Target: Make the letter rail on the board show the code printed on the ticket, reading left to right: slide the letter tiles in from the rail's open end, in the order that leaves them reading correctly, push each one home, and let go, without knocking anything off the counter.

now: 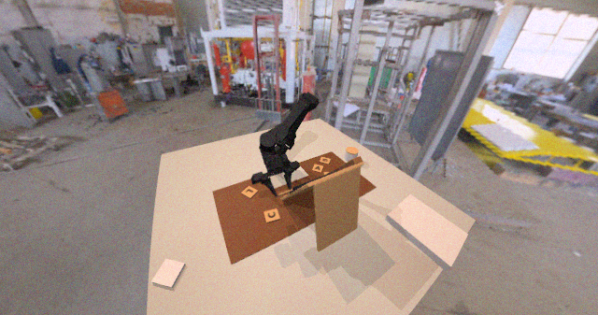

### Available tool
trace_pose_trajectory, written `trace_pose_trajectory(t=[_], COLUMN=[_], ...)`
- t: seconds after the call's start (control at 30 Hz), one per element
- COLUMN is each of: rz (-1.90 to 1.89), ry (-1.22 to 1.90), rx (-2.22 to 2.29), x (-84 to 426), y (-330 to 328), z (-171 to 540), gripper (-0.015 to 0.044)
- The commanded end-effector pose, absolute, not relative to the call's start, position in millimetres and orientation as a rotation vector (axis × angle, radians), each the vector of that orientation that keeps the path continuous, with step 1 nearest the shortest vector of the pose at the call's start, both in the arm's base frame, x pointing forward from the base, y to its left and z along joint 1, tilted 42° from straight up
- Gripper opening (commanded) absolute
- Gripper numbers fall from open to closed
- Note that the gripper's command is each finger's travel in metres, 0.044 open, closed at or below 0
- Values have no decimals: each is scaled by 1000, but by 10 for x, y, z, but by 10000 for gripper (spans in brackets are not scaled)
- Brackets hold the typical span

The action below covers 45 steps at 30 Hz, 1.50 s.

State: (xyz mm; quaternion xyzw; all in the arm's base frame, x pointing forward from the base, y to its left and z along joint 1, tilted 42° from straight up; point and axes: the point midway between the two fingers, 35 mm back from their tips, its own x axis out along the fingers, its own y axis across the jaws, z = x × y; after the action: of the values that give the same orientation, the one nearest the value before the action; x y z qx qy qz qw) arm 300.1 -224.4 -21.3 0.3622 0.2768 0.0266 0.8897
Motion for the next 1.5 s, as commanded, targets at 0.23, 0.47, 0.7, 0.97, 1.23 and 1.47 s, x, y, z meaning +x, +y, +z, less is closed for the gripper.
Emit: trace_pose_trajectory(t=[0.23, 0.47, 0.7, 0.97, 1.23, 1.47], rz=[51, 51, 51, 52, 52, 52], ry=[576, 576, 576, 576, 576, 576], rx=[754, 754, 754, 754, 755, 755], x=[3012, 3018, 3024, 3031, 3037, 3043], y=[-2203, -2177, -2152, -2122, -2093, -2067], z=[-173, -150, -126, -100, -73, -50], gripper=[0, 0, 0, 0, 0, 0])
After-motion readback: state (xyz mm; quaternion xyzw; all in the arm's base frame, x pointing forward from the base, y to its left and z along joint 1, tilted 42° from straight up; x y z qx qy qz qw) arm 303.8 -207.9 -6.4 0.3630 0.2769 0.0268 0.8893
